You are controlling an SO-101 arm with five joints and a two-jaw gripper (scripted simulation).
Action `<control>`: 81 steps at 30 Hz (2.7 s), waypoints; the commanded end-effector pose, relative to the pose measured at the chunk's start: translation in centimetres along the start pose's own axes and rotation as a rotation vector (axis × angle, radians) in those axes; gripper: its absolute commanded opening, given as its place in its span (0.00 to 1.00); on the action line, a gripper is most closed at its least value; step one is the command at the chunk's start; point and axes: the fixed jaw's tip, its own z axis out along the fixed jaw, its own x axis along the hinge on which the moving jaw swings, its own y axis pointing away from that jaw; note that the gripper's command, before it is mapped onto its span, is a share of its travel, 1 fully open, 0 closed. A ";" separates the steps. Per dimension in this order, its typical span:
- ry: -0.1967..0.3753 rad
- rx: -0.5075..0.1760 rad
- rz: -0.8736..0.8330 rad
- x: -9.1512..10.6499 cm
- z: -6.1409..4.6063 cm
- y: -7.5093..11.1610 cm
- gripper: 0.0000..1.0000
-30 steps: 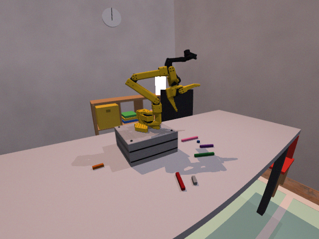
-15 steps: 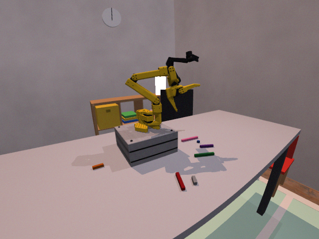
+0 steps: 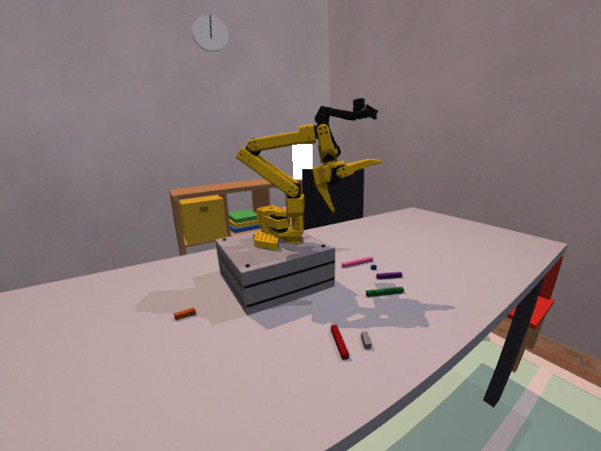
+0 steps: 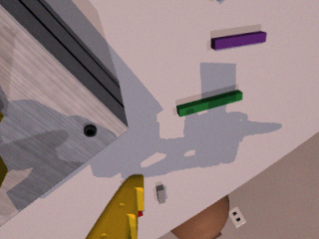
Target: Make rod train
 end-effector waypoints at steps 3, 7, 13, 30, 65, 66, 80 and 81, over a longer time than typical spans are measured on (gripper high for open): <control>0.037 -0.003 0.206 2.4 -0.6 -0.2 1.00; 0.059 -0.002 0.330 3.9 -0.9 -0.1 1.00; 0.097 -0.001 0.543 6.4 -1.6 0.5 1.00; 0.168 0.003 0.936 10.5 -3.0 3.0 1.00; 0.174 0.013 0.943 10.8 -3.3 2.8 1.00; 0.174 0.013 0.943 10.8 -3.3 2.8 1.00; 0.174 0.013 0.943 10.8 -3.3 2.8 1.00; 0.174 0.013 0.943 10.8 -3.3 2.8 1.00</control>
